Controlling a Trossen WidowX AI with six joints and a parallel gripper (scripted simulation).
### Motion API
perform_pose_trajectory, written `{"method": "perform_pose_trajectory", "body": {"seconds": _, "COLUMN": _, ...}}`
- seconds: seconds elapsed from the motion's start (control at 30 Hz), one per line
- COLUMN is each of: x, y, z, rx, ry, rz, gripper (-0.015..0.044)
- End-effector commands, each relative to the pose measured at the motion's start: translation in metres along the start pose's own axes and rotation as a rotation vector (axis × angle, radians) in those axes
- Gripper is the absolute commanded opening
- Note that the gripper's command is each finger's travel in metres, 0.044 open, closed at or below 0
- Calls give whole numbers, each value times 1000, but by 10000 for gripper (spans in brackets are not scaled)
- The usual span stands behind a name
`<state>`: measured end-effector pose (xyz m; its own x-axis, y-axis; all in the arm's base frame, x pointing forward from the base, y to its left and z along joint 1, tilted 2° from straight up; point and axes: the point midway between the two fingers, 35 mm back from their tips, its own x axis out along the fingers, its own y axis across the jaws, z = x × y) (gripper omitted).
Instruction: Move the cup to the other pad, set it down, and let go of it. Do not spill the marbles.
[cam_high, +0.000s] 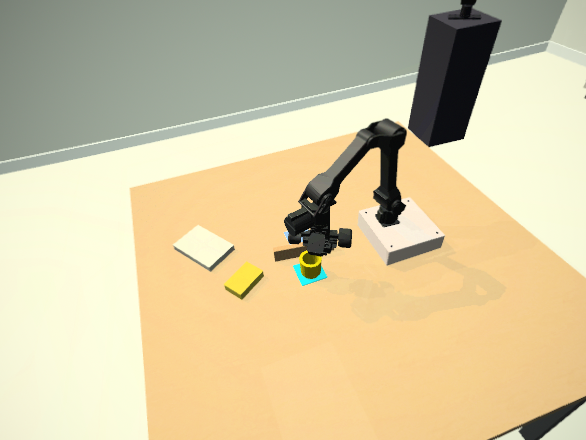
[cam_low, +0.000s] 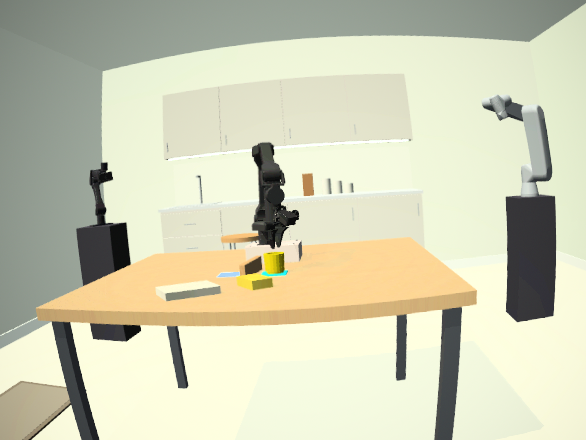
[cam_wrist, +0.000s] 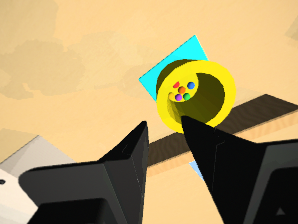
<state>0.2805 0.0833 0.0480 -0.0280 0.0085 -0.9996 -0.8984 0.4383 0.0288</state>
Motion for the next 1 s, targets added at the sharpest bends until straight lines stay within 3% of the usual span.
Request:
{"method": "perform_pose_trajectory", "body": {"seconds": 0.0, "x": -8, "y": 0, "z": 0, "rx": -5, "ry": -15, "rz": -9, "gripper": 147}}
{"method": "perform_pose_trajectory", "body": {"seconds": 0.1, "x": -8, "y": 0, "z": -1, "rx": -5, "ry": -15, "rz": -9, "gripper": 147}}
{"method": "perform_pose_trajectory", "body": {"seconds": 0.47, "x": -7, "y": 0, "z": -1, "rx": 0, "ry": -4, "rz": -3, "gripper": 435}}
{"method": "perform_pose_trajectory", "body": {"seconds": 0.97, "x": -67, "y": 3, "z": -6, "rx": -5, "ry": -14, "rz": -9, "gripper": 440}}
